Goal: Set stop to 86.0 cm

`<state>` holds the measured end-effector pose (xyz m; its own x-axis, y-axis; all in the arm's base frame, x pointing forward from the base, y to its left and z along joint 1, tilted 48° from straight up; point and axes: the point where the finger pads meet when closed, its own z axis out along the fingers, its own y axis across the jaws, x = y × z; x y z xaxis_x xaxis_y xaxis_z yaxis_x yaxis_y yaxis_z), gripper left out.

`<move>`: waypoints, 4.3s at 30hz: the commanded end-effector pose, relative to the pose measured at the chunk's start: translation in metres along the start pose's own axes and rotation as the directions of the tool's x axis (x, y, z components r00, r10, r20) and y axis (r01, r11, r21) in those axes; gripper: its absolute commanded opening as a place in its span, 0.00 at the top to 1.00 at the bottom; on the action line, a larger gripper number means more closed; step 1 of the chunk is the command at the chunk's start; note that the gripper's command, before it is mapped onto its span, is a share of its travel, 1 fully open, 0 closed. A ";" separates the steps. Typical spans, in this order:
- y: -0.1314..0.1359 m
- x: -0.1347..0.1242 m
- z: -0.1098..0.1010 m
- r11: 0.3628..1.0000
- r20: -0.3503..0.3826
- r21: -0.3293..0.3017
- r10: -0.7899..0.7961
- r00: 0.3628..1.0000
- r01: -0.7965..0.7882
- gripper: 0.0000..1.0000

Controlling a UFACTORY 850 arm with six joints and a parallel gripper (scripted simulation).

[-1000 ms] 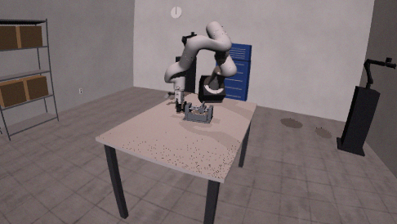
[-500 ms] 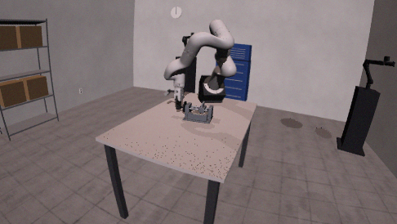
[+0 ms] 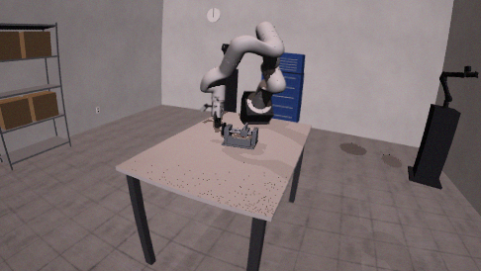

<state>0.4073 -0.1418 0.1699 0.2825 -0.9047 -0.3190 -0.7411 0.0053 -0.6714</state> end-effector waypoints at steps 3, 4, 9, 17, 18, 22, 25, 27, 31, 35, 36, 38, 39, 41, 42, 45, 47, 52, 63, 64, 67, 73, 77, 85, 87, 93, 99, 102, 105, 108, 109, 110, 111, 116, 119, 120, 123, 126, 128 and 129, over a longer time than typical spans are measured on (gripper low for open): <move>0.012 0.000 -0.002 1.000 -0.001 0.000 0.000 1.000 0.000 0.94; 0.014 0.000 -0.002 1.000 -0.001 0.000 0.000 1.000 0.000 0.94; 0.021 0.000 0.001 1.000 -0.001 0.000 0.000 1.000 0.000 0.94; 0.027 0.000 0.005 1.000 -0.001 0.000 0.000 1.000 0.000 0.94; 0.028 0.000 0.006 1.000 -0.001 0.000 0.000 1.000 0.000 0.94; 0.031 0.000 0.009 1.000 -0.001 0.000 0.000 1.000 0.000 0.94; 0.033 0.000 0.012 1.000 -0.001 0.000 0.000 1.000 0.000 0.94; 0.034 0.000 0.015 1.000 -0.001 0.000 0.000 1.000 0.000 0.94; 0.035 0.000 0.017 1.000 -0.001 0.000 0.000 1.000 0.000 0.94; 0.037 0.000 0.021 1.000 -0.001 0.000 0.000 1.000 0.000 0.94; 0.037 0.000 0.022 1.000 -0.001 0.000 0.000 1.000 0.000 0.94; 0.037 0.000 0.024 1.000 -0.001 0.000 0.000 1.000 0.000 0.94; 0.037 0.000 0.026 1.000 -0.001 0.000 0.000 1.000 0.000 0.94; 0.037 0.000 0.028 1.000 -0.001 0.000 0.000 1.000 0.000 0.94; 0.037 0.000 0.029 1.000 -0.001 0.000 0.000 1.000 0.000 0.94; 0.037 0.000 0.031 1.000 -0.001 0.000 0.000 1.000 0.000 0.94; 0.037 0.000 0.032 1.000 -0.001 0.000 0.000 1.000 0.000 0.94; 0.036 0.000 0.036 1.000 -0.001 0.000 0.000 1.000 0.000 0.94; 0.031 0.000 0.045 1.000 -0.001 0.000 0.000 1.000 0.000 0.94; 0.031 0.000 0.045 1.000 -0.001 0.000 0.000 1.000 0.000 0.94; 0.029 0.000 0.047 1.000 -0.001 0.000 0.000 1.000 0.000 0.94; 0.025 0.000 0.051 1.000 -0.001 0.000 0.000 1.000 0.000 0.94; 0.023 0.000 0.052 1.000 -0.001 0.000 0.000 1.000 0.000 0.94; 0.019 0.000 0.054 1.000 -0.001 0.000 0.000 1.000 0.000 0.94; 0.018 0.000 0.054 1.000 -0.001 0.000 0.000 1.000 0.000 0.94; 0.016 0.000 0.055 1.000 -0.001 0.000 0.000 1.000 0.000 0.94; 0.015 0.000 0.055 1.000 -0.001 0.000 0.000 1.000 0.000 0.94; 0.015 0.000 0.055 1.000 -0.001 0.000 0.000 1.000 0.000 0.94; 0.014 0.000 0.055 1.000 -0.001 0.000 0.000 1.000 0.000 0.94; 0.014 0.000 0.056 1.000 -0.001 0.000 0.000 1.000 0.000 0.94; 0.014 0.000 0.056 1.000 -0.001 0.000 0.000 1.000 0.000 0.94; 0.014 0.000 0.056 1.000 -0.001 0.000 0.000 1.000 0.000 0.94; 0.014 0.000 0.056 1.000 -0.001 0.000 0.000 1.000 0.000 0.94; 0.013 0.000 0.056 1.000 -0.001 0.000 0.000 1.000 0.000 0.94; 0.013 0.000 0.056 1.000 -0.001 0.000 0.000 1.000 0.000 0.94; 0.013 0.000 0.056 1.000 -0.001 0.000 0.000 1.000 0.000 0.94; 0.013 0.000 0.056 1.000 -0.001 0.000 0.000 1.000 0.000 0.94; 0.013 0.000 0.056 1.000 -0.001 0.000 0.000 1.000 0.000 0.94; 0.013 0.000 0.056 1.000 -0.001 0.000 0.000 1.000 0.000 0.94; 0.013 0.000 0.056 1.000 -0.001 0.000 0.000 1.000 0.000 0.94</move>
<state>0.4311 -0.1179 0.1231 0.2826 -0.9046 -0.3191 -0.7415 0.0051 -0.6709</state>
